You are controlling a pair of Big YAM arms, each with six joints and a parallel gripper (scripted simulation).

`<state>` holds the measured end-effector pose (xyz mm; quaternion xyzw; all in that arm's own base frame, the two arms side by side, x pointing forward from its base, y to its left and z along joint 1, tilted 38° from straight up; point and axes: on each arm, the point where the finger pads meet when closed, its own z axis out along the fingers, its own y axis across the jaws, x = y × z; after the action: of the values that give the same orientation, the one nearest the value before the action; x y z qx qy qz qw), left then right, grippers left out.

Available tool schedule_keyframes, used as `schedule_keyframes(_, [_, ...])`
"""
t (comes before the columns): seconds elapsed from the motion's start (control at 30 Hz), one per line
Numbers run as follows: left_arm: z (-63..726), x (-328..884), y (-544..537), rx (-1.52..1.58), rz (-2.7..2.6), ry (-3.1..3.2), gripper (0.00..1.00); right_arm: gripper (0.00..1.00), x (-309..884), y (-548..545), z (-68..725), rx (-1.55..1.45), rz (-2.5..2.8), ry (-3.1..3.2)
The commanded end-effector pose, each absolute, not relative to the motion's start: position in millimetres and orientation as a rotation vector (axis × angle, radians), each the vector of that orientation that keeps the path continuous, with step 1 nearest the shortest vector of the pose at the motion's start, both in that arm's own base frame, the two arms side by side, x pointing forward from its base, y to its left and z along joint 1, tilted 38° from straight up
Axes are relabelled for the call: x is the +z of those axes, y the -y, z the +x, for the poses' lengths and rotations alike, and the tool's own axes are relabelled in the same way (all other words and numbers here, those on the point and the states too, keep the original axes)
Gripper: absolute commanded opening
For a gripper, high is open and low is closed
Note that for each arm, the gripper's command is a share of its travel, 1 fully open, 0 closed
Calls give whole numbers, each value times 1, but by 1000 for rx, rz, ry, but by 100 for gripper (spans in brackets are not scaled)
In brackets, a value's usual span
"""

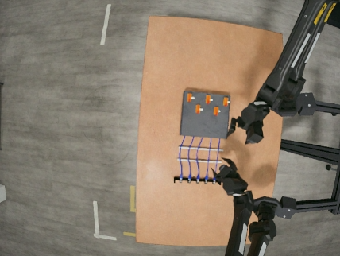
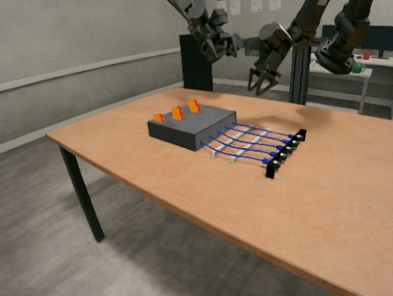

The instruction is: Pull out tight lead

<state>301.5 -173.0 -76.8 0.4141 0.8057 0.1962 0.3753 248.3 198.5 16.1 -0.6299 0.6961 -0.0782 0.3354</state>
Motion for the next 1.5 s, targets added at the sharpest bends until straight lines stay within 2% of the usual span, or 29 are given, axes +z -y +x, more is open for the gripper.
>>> schedule_keyframes(0.0, [306,-86,168,562,1160,-2062,55,100,22,-199,264,-231,-1642,-1788])
schedule_keyframes(0.07, [306,-86,168,562,1160,-2062,55,100,22,-199,264,-231,-1642,-1788])
schedule_keyframes(0.13, [310,-95,162,621,1287,-2063,32,100,18,-190,273,-252,-1639,-1791])
schedule_keyframes(0.83, [359,-179,115,1006,2155,-2106,32,100,-26,-37,340,-422,-1447,-1969])
schedule_keyframes(1.47, [370,-190,109,1040,2156,-2118,32,100,-31,-9,343,-433,-1373,-2007])
